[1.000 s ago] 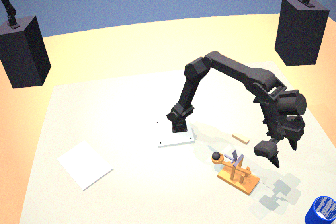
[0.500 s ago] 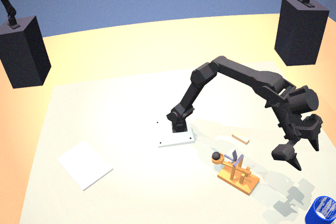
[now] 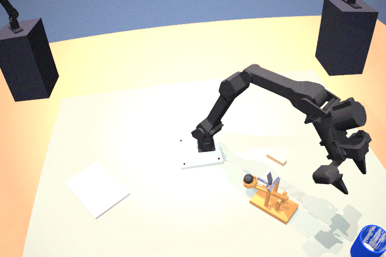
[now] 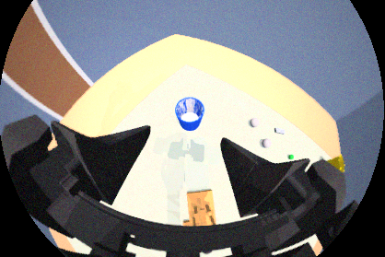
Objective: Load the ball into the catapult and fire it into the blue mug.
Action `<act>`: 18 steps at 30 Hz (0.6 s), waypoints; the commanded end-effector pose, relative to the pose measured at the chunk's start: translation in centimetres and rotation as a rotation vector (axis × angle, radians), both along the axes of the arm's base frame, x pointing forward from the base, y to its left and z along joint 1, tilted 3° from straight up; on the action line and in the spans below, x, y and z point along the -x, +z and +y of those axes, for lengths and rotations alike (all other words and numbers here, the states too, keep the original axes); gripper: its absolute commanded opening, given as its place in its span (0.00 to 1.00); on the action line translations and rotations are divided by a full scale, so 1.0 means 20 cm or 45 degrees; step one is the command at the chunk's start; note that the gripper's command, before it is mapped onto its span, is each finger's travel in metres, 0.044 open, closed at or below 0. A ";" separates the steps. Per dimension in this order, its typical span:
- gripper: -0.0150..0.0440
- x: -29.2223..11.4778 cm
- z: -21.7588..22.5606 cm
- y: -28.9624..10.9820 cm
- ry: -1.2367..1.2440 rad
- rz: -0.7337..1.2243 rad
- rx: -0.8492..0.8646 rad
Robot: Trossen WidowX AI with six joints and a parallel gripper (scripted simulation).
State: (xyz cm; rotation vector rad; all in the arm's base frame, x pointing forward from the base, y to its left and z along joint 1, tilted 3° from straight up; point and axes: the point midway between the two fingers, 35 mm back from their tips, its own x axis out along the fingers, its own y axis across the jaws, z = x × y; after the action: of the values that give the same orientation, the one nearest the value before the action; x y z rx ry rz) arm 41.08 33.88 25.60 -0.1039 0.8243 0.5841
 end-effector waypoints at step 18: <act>0.25 0.00 0.00 0.01 0.000 -0.001 -0.009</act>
State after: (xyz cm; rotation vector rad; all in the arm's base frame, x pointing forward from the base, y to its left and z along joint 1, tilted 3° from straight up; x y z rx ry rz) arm 41.08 33.88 25.63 -0.1036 0.8238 0.5843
